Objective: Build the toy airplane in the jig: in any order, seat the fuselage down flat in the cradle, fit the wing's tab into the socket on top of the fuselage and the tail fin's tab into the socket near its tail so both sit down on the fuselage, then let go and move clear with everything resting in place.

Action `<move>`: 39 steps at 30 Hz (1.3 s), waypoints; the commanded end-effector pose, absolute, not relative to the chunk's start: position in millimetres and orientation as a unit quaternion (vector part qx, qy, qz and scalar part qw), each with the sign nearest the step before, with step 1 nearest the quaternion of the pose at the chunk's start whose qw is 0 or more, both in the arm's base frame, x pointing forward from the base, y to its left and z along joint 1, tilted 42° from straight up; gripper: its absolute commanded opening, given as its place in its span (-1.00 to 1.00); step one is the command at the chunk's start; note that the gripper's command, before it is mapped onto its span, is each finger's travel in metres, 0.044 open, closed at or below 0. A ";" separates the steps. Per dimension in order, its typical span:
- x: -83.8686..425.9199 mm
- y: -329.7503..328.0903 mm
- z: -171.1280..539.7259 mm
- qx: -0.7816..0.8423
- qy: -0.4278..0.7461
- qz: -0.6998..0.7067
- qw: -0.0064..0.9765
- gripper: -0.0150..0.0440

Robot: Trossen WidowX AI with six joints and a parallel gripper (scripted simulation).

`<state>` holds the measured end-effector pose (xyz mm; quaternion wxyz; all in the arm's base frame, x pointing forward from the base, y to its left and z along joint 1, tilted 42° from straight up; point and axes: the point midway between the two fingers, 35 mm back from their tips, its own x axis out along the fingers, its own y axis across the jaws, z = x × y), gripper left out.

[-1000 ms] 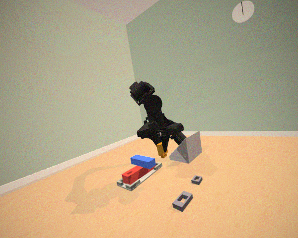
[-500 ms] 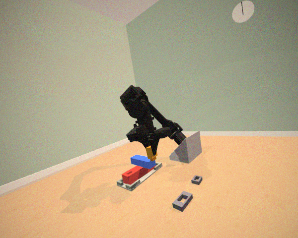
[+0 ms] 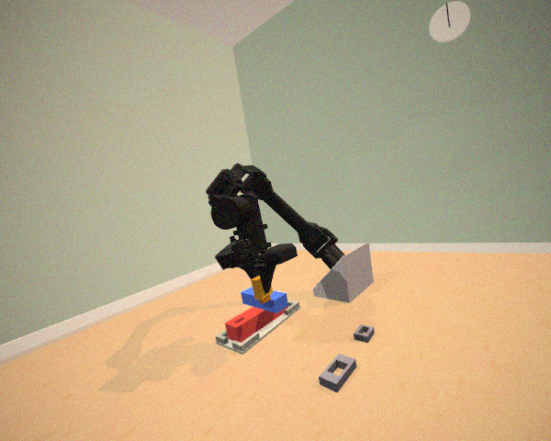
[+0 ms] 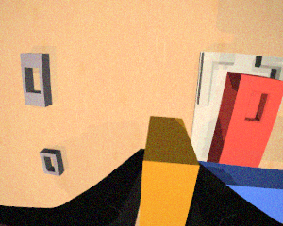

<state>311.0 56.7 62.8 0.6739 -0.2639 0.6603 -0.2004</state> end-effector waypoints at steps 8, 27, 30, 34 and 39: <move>323.3 27.3 79.4 -0.269 0.654 -0.211 0.675 -0.49; 332.7 -17.8 103.1 -0.275 0.650 -0.231 0.670 -0.40; 332.7 -17.8 103.0 -0.275 0.650 -0.231 0.670 -0.27; 332.8 -17.8 103.1 -0.275 0.650 -0.231 0.670 -0.27; 332.8 -17.8 103.1 -0.275 0.650 -0.231 0.670 -0.27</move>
